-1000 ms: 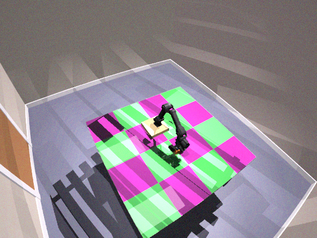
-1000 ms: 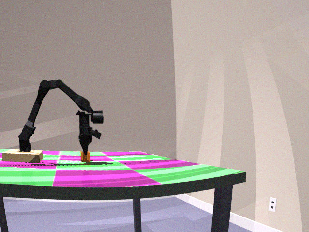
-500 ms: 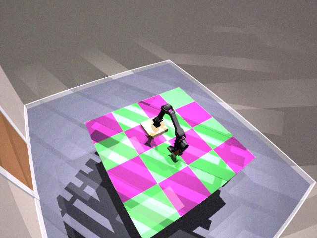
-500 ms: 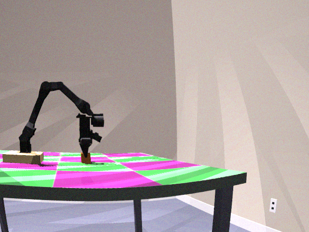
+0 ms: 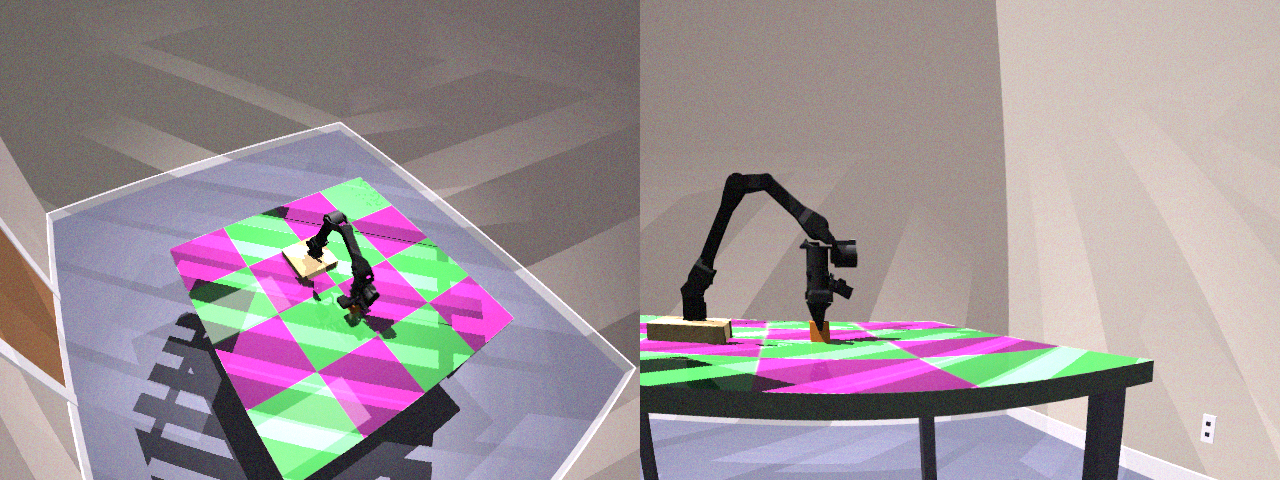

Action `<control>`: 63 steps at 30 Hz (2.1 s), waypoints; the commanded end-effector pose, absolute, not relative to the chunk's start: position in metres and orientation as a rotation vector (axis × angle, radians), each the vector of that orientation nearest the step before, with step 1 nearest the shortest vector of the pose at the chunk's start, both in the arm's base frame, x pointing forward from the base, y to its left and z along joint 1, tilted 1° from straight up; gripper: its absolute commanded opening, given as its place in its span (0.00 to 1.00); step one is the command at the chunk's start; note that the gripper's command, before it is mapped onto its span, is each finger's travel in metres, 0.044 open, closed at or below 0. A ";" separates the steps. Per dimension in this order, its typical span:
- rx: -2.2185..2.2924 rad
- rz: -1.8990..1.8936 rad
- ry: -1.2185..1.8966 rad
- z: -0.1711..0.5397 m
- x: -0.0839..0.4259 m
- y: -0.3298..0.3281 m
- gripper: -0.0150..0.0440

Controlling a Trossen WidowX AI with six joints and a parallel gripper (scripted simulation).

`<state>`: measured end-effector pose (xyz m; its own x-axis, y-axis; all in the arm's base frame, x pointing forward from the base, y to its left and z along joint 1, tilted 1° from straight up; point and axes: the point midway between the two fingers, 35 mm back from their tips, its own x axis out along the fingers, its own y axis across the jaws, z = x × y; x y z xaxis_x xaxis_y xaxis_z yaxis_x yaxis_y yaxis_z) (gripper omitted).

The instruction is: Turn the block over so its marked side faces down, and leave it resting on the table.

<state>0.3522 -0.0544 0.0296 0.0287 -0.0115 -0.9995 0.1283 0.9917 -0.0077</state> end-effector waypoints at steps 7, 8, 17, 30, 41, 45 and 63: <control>0.087 -0.106 1.539 0.059 0.352 -0.054 0.25; 0.087 -0.106 1.539 0.059 0.352 -0.054 0.25; 0.083 -0.109 1.453 0.056 0.353 -0.055 0.25; 0.070 -0.114 1.248 0.051 0.353 -0.055 0.25; 0.058 -0.117 1.076 0.051 0.349 -0.054 0.25; 0.054 -0.118 1.024 0.052 0.347 -0.054 0.25; 0.044 -0.121 0.835 0.028 0.360 -0.056 0.25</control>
